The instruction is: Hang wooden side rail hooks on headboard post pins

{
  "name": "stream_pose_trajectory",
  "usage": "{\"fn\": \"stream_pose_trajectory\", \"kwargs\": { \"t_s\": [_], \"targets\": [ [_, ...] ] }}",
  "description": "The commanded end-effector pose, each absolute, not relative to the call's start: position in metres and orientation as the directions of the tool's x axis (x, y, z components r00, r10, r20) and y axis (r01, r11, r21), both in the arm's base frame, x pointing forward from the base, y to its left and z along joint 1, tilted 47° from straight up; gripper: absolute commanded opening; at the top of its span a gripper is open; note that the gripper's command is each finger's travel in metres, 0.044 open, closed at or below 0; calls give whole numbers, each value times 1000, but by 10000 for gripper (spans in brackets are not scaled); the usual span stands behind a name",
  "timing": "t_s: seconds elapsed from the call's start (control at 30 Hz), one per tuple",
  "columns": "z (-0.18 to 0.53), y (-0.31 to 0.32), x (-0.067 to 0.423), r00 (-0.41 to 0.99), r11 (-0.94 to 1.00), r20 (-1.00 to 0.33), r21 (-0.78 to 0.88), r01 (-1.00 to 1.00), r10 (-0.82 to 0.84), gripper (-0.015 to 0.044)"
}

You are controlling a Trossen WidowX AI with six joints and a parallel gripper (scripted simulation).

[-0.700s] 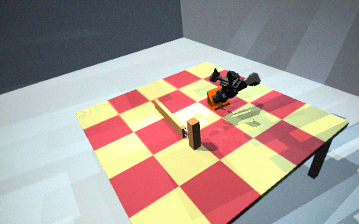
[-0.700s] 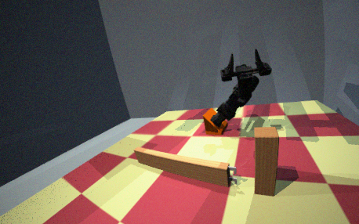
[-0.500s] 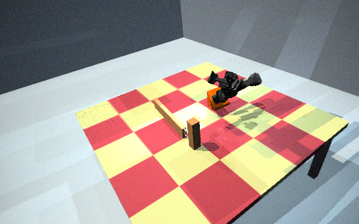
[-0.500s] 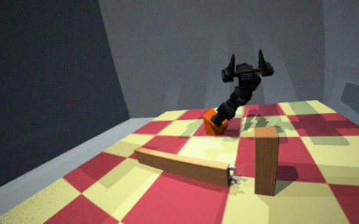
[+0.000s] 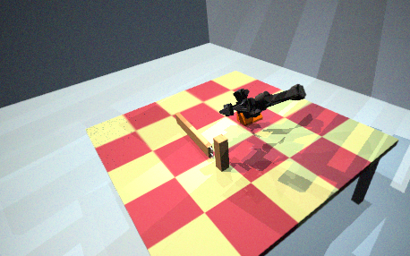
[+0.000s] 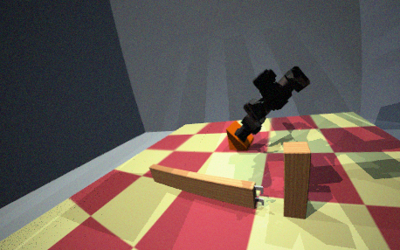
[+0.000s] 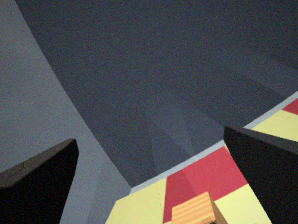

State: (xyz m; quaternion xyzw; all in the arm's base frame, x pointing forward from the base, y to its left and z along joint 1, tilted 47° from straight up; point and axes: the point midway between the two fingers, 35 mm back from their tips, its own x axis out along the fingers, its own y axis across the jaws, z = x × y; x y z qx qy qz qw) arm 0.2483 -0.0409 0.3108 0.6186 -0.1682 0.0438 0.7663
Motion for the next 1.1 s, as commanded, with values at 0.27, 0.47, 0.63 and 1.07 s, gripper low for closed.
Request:
{"fn": "stream_pose_trajectory", "kwargs": {
  "t_s": [0.27,0.47,0.63,1.07],
  "targets": [
    [218,-1,288,876,-645,-322,594,482,359,440],
    [204,17,275,690,-774,-387,-110,624,611,440],
    [211,23,268,597,-666,-327,-526,529,732,440],
    [211,23,268,597,-666,-327,-526,529,732,440]
  ]
}}
